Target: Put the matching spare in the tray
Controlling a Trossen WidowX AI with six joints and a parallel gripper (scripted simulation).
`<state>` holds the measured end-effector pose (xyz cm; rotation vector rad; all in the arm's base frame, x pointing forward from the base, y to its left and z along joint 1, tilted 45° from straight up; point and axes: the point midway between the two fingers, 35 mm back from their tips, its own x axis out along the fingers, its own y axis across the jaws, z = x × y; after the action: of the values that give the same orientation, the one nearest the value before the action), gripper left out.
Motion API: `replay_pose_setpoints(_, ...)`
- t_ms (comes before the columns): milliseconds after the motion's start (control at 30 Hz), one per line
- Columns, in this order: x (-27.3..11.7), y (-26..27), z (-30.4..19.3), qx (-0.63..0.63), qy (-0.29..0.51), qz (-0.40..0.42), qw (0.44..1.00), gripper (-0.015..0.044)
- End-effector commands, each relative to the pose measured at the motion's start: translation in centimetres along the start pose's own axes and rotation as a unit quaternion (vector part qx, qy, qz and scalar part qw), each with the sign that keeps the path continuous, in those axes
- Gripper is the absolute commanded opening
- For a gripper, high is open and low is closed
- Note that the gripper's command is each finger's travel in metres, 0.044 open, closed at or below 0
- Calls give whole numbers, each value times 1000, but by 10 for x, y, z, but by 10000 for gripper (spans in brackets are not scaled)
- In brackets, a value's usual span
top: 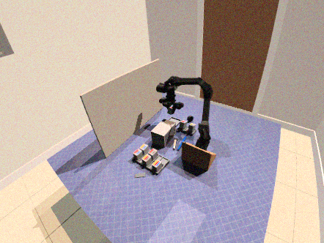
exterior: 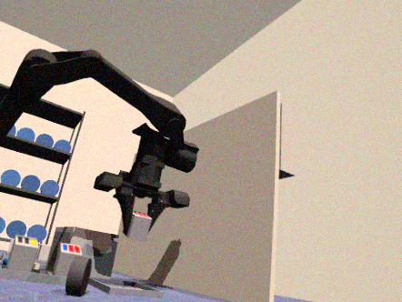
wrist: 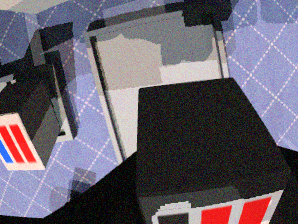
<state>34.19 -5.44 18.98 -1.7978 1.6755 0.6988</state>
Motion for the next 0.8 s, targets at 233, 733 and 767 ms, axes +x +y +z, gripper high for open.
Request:
replay_pose_setpoints(233, 9, 0, 0, -4, 1, 1, 1000, 0)
replay_pose_setpoints(733, 20, 0, 0, -4, 1, 1, 1000, 0)
replay_pose_setpoints(767, 21, 0, 0, -4, 1, 1, 1000, 0)
